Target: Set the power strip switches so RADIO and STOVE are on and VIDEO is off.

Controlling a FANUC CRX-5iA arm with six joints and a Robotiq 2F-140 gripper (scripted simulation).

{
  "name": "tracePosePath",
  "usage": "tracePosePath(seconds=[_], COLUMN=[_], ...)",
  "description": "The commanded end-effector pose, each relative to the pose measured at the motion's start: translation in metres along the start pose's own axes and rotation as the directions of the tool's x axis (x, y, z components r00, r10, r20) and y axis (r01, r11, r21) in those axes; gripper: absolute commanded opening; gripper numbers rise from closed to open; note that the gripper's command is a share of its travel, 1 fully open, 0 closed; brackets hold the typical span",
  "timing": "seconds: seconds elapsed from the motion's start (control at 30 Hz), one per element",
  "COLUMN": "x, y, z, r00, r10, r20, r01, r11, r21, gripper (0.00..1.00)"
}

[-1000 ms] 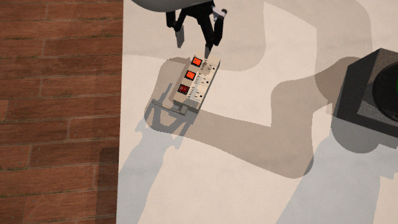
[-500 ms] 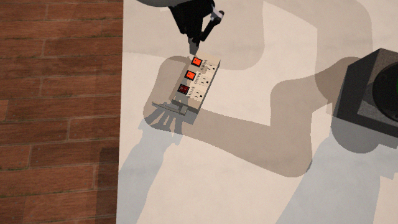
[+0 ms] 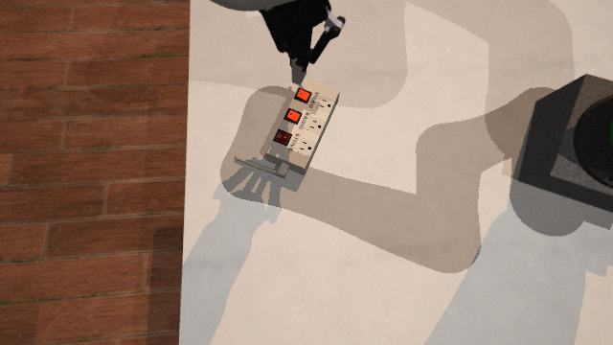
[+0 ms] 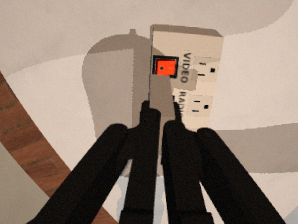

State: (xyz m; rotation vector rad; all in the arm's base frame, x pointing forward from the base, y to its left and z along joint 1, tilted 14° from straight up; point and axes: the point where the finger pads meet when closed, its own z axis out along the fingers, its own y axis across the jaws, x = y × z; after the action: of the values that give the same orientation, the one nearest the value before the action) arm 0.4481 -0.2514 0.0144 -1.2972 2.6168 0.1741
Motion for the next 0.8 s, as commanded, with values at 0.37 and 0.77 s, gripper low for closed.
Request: tracePosePath(seconds=[0.37, 0.77], x=[0.000, 0.000], y=[0.000, 0.000], z=[0.005, 0.016], r00=[1.000, 1.000], r10=[0.000, 0.000], r20=[0.000, 0.000], r01=[0.000, 0.000], r11=[1.000, 1.000], r21=[0.000, 0.000], gripper=[0.00, 0.00])
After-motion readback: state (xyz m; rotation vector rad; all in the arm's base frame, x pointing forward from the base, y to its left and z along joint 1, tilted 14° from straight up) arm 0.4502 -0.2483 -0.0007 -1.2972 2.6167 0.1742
